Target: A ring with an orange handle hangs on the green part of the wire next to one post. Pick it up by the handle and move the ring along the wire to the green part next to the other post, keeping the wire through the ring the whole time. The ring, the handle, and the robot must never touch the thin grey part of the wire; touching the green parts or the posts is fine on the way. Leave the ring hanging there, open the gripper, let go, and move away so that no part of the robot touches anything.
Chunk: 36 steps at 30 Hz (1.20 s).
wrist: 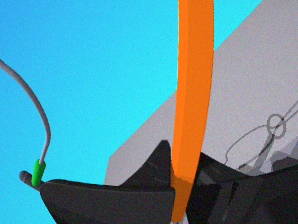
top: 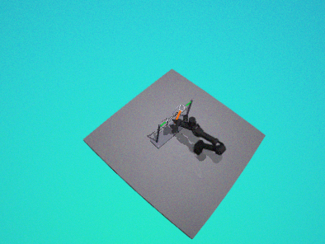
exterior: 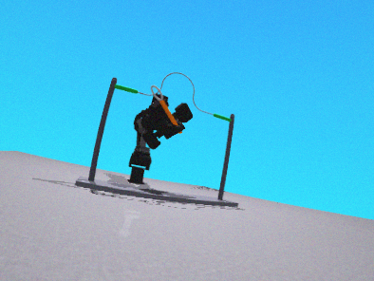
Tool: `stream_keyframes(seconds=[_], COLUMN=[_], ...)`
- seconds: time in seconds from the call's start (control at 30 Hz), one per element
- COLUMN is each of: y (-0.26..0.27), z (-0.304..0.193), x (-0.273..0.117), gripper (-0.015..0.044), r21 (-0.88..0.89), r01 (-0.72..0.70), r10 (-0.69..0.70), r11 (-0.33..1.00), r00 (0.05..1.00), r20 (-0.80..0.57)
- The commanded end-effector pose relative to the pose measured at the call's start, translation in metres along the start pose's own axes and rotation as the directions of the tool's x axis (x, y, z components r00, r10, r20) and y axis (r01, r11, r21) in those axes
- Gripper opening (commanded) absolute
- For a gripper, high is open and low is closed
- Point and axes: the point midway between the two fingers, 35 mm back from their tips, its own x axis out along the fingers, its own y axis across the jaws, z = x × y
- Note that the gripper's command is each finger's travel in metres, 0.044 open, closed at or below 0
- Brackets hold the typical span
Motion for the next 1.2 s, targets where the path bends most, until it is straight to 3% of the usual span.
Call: stream_keyframes(seconds=[0.0,0.37,0.63,1.17], y=[0.019,0.055,0.074,0.091], z=[0.0,0.01,0.019,0.03], x=[-0.01,-0.034,-0.038,-0.041], gripper=[-0.015,-0.015,-0.015,-0.015], r21=[0.104,0.335,0.449,0.484], r01=[-0.035,-0.109,-0.146,-0.156], r10=[0.043,0.186,0.253,0.271], r11=[0.994,0.936,0.881,0.861], r00=[0.997,0.96,0.949,0.946], r20=[-0.068,-0.209,-0.188,-0.176])
